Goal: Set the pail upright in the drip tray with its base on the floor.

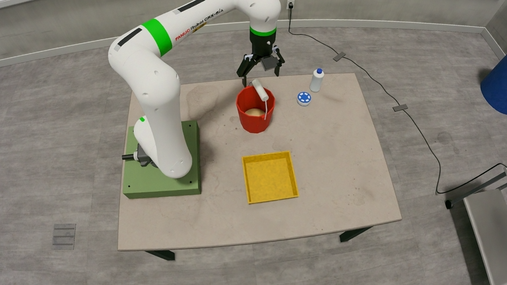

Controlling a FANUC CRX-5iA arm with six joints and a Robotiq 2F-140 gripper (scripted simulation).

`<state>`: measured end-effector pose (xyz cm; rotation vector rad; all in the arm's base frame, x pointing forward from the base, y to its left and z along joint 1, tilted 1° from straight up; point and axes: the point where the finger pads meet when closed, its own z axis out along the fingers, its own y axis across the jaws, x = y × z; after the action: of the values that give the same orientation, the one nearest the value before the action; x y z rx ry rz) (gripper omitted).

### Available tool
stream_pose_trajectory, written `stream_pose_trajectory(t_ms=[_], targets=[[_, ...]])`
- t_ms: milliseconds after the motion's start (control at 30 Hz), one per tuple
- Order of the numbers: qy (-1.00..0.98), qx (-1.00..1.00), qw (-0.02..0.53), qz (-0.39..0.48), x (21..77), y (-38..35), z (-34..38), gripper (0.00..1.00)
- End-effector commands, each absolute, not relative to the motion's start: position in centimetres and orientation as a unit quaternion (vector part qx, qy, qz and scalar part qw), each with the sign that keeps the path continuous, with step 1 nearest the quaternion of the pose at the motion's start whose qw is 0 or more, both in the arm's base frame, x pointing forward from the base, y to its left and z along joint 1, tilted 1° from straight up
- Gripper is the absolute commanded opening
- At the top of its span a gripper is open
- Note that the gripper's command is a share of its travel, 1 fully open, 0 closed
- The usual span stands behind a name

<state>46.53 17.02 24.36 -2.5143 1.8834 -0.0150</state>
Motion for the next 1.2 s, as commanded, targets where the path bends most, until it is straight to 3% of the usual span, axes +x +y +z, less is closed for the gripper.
stream_pose_trajectory(t_ms=[0,1167], targets=[[0.6,-0.8,0.001,-0.005,46.6,17.0,24.4,1.0],[0.6,-0.8,0.001,-0.005,46.6,17.0,19.4,1.0]])
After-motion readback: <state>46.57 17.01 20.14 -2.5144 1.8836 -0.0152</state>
